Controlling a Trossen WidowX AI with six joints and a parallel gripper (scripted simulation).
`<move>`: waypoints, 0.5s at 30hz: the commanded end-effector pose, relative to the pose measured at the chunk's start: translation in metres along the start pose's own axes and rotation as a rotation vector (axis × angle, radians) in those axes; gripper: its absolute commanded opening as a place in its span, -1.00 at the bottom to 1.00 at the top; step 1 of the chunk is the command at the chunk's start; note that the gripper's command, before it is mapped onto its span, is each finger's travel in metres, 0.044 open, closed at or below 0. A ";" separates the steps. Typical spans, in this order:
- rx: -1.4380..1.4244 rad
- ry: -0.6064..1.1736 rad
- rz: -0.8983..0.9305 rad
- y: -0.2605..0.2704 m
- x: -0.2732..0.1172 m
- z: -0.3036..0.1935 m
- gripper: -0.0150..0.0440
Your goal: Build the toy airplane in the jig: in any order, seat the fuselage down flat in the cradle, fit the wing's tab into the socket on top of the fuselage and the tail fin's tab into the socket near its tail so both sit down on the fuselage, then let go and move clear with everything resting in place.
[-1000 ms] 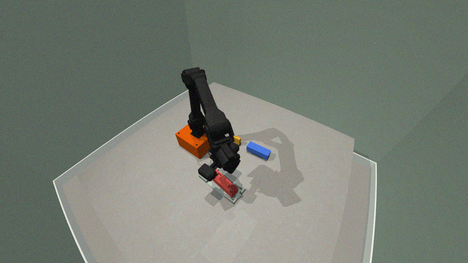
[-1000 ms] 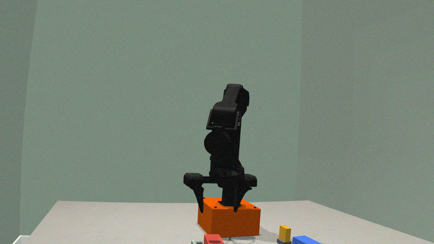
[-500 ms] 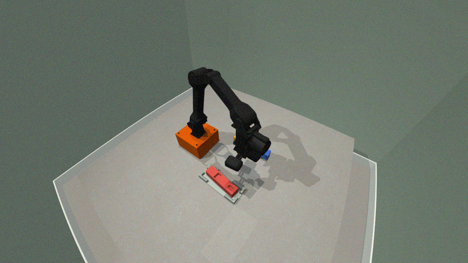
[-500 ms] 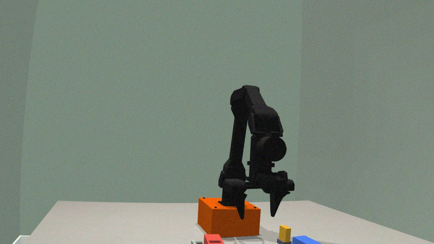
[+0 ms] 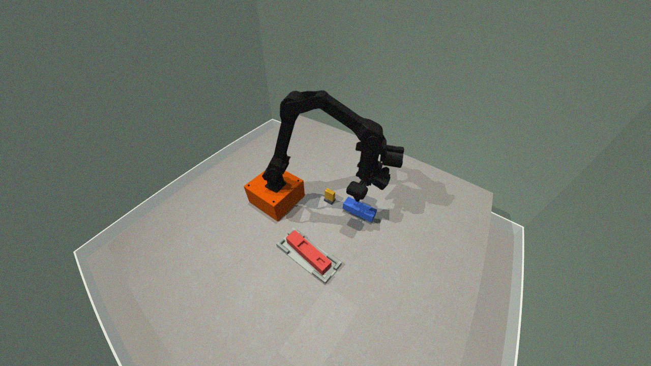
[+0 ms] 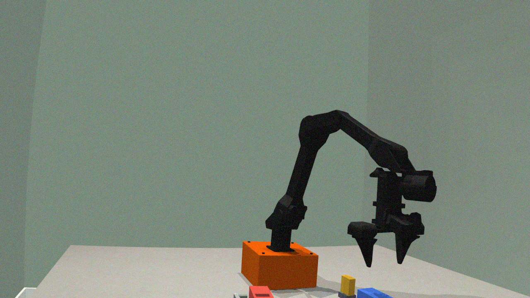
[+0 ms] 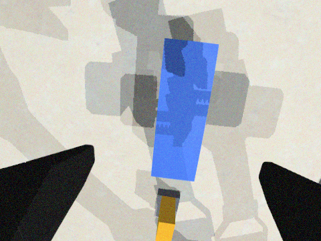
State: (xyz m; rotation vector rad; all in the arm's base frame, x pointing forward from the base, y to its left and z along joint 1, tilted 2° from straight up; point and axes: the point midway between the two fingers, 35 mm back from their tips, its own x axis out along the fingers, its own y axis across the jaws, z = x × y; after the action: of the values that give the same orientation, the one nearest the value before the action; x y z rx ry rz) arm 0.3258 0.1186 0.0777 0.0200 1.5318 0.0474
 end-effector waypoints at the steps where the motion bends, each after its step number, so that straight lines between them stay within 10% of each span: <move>1: 0.028 -0.002 -0.004 -0.004 0.000 0.002 1.00; 15: 0.028 -0.002 -0.004 -0.004 0.059 0.002 1.00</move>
State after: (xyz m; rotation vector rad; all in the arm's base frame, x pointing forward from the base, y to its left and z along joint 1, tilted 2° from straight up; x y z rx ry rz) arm 0.3299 0.1174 0.0228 0.0375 1.5325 0.0280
